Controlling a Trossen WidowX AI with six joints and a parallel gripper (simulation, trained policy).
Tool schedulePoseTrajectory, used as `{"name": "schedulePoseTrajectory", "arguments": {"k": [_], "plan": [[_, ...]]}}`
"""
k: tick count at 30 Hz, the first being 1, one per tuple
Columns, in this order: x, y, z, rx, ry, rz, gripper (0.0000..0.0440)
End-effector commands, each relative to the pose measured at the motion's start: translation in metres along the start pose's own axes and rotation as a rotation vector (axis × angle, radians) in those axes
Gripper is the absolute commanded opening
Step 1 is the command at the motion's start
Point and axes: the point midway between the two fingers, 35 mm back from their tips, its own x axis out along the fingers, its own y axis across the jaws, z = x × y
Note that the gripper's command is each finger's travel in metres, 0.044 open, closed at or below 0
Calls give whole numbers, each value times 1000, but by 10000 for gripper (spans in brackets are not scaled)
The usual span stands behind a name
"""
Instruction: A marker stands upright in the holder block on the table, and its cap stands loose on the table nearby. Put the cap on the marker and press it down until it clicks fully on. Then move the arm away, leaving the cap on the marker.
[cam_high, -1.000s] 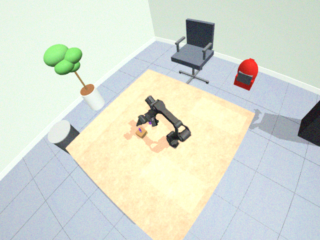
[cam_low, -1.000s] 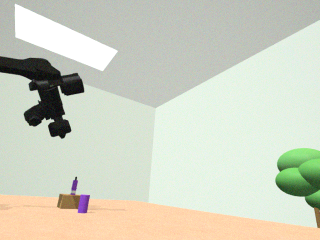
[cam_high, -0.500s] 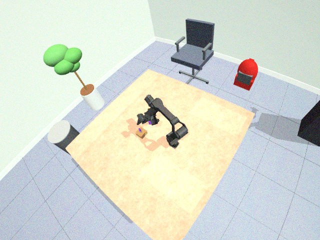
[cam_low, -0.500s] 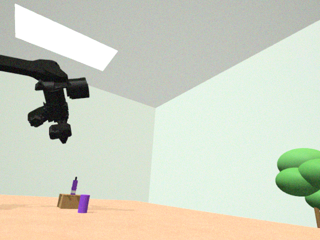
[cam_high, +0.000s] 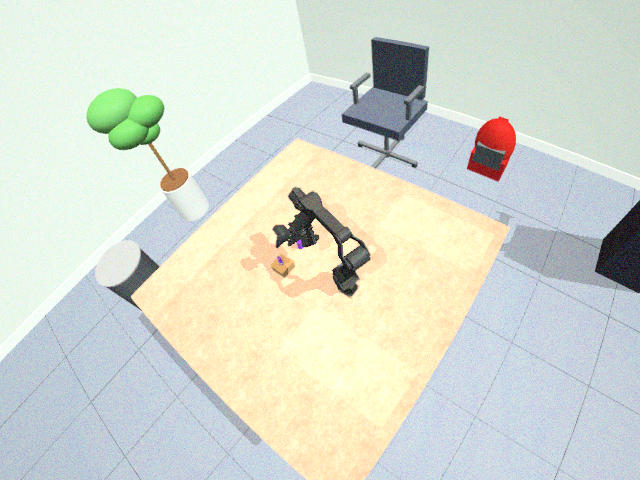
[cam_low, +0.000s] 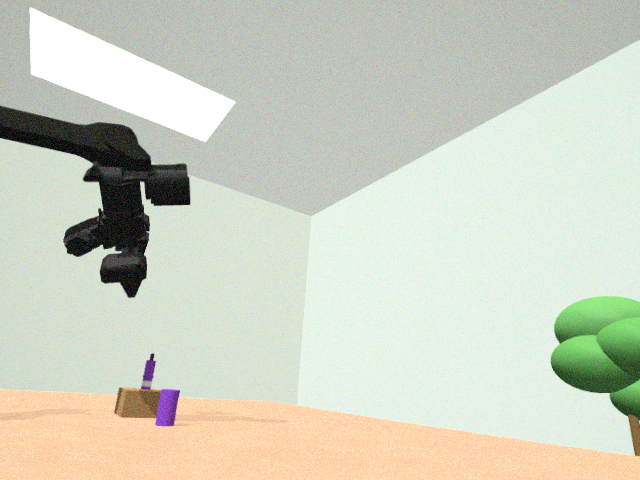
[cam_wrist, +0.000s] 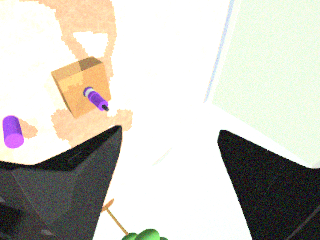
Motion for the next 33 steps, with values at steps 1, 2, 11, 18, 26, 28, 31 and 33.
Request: {"name": "schedulePoseTrajectory", "arguments": {"k": [1,2,11,18,26,28,31,33], "plan": [[0,7,-5,23,-14,30,325],[1,9,-6,29,-17,37,325],[2,26,-14,78,-44,99,325],[4,40,-20,112,-66,147,324],[5,55,-27,145,-91,203,323],[5,59,-29,153,-98,217,323],[6,65,-31,163,-107,239,323],[6,69,-33,170,-114,253,323]]}}
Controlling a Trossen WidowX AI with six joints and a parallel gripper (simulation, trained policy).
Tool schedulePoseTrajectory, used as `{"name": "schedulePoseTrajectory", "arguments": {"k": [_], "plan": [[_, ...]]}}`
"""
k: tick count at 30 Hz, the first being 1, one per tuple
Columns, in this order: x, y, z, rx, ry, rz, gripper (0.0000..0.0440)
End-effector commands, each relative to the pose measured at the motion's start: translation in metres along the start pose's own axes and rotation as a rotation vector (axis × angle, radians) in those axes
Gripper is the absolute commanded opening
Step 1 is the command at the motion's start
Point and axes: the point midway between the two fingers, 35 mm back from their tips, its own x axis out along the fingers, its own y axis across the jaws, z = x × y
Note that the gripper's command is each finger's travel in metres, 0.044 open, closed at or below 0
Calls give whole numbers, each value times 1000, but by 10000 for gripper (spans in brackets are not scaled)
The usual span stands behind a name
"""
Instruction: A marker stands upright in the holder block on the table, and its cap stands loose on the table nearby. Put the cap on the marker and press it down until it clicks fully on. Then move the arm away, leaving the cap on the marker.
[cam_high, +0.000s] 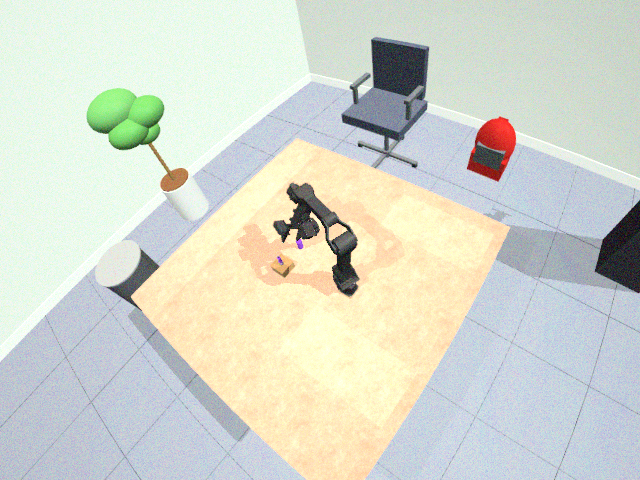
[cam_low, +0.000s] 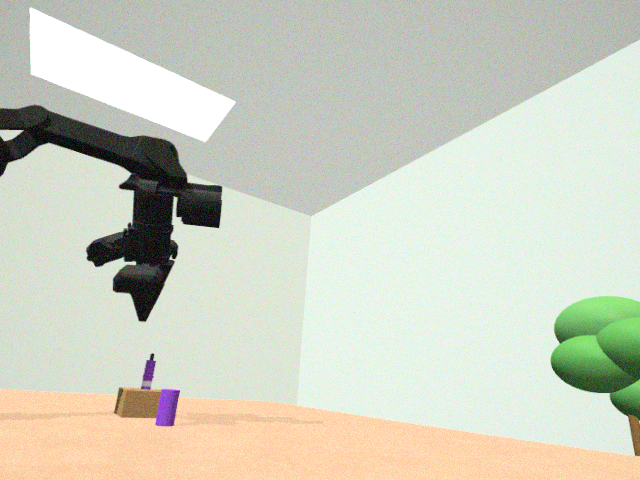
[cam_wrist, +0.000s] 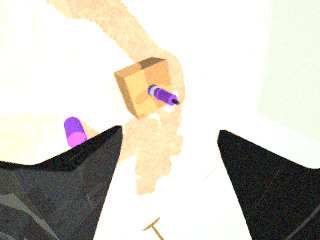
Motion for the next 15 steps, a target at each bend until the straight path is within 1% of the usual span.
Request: {"name": "schedulePoseTrajectory", "arguments": {"k": [1,15], "plan": [[2,7,-6,12,-15,31,323],[10,32,-23,47,-57,133,321]]}}
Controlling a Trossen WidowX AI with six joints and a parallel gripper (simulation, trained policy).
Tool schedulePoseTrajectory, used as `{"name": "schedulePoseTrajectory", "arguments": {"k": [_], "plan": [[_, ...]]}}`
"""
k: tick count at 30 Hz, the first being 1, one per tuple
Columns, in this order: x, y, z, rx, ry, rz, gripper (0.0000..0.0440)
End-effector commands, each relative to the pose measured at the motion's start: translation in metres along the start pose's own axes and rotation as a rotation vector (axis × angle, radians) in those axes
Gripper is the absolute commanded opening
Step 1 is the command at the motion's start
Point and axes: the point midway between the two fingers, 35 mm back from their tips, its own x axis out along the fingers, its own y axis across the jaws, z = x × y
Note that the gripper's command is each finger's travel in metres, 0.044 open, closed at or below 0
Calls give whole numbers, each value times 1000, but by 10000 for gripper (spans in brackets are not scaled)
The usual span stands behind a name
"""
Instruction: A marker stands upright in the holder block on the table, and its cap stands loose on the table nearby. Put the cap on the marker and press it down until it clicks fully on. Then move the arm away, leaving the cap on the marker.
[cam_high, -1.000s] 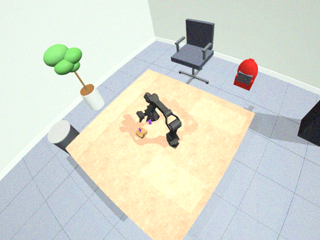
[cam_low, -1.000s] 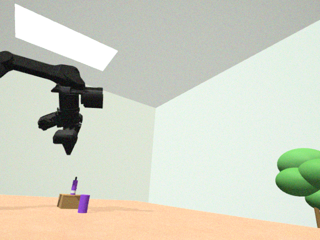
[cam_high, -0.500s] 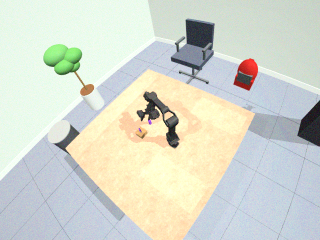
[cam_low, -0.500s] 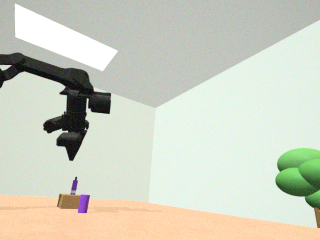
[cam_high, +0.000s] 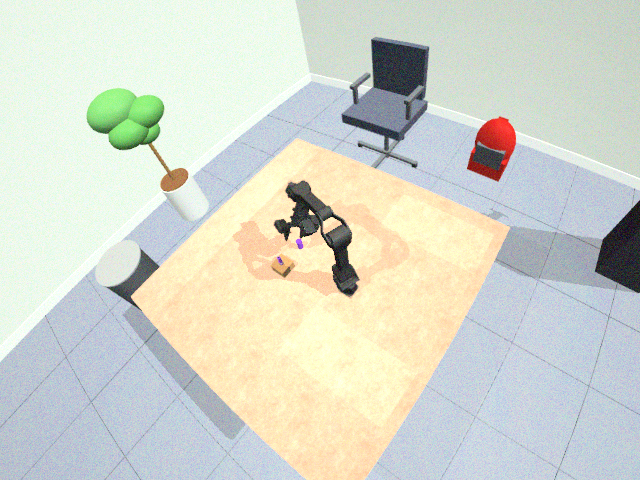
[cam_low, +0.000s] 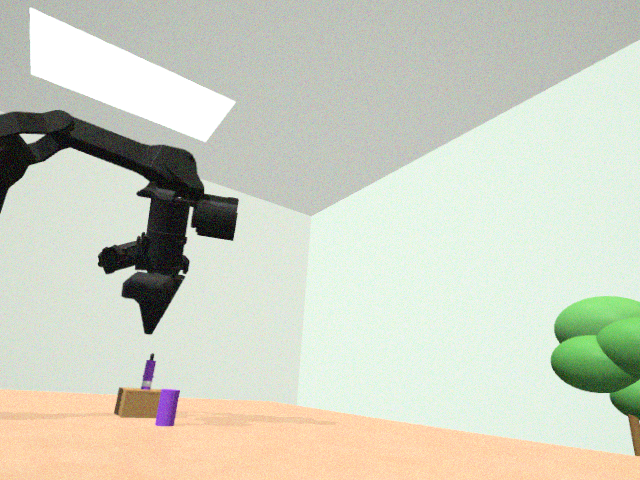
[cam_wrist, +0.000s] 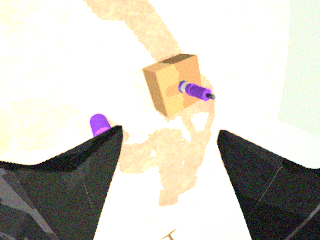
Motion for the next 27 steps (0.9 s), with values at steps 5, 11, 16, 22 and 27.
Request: {"name": "schedulePoseTrajectory", "arguments": {"k": [5,11,16,22,27], "plan": [[6,13,-12,11,-24,61,321],[11,23,-19,18,-40,105,320],[15,30,-25,20,-52,142,319],[20,38,-32,18,-64,184,317],[25,44,-38,12,-73,219,315]]}}
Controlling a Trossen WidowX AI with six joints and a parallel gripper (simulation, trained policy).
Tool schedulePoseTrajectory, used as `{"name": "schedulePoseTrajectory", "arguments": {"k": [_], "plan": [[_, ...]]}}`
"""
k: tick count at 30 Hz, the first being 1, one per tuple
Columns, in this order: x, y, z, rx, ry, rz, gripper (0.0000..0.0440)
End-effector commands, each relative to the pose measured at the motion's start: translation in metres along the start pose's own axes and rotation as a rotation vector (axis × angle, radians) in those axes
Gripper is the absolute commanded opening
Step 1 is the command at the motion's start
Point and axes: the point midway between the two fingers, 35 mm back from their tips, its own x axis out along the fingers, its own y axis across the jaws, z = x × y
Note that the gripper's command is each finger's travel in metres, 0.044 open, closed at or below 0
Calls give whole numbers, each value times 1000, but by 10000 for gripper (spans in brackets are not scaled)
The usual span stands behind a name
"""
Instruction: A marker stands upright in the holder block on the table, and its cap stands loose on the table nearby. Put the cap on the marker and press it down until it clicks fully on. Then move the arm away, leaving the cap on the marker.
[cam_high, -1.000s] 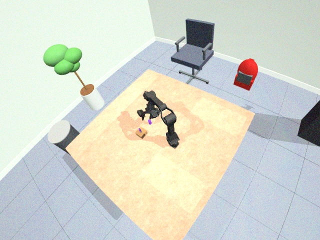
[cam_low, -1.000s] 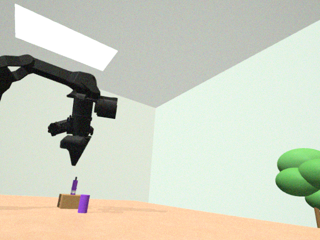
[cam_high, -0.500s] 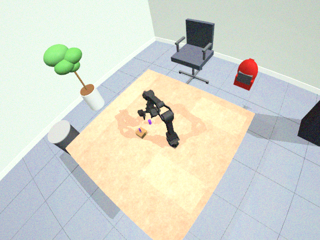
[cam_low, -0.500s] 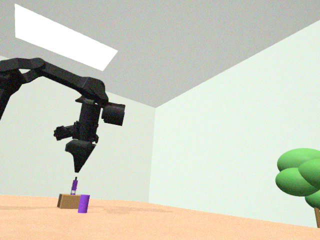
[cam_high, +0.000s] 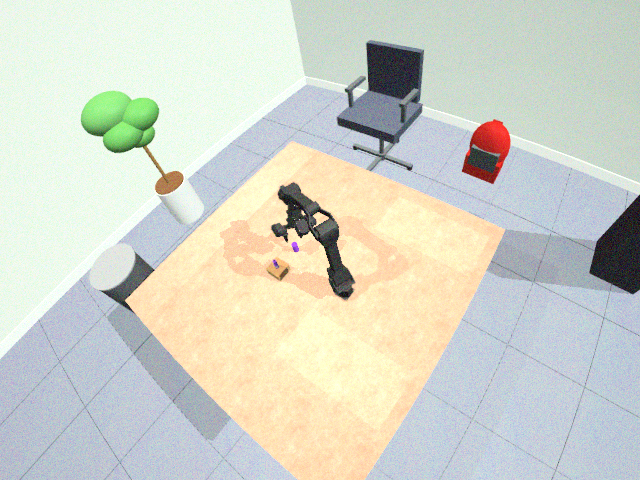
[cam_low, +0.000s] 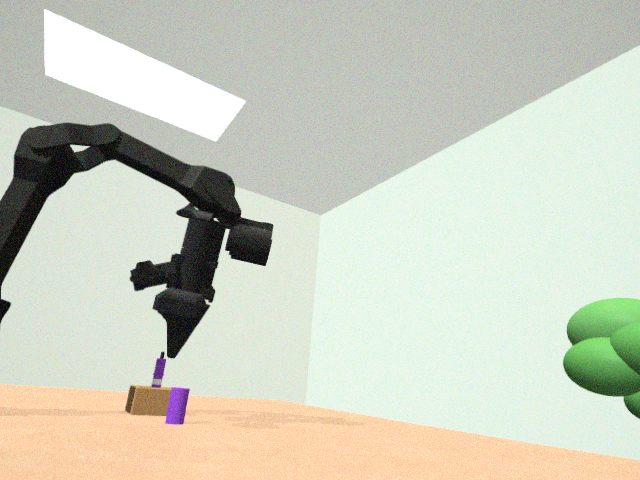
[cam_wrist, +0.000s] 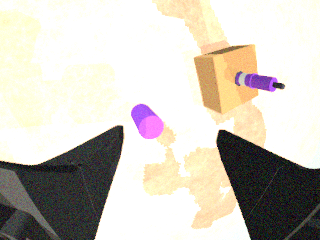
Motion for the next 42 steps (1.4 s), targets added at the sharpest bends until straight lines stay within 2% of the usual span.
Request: {"name": "schedulePoseTrajectory", "arguments": {"k": [1,22,42], "plan": [[4,4,-7,-8,-7,30,315],[26,10,-26,-66,-33,162,299],[56,11,-26,-123,-102,260,278]]}}
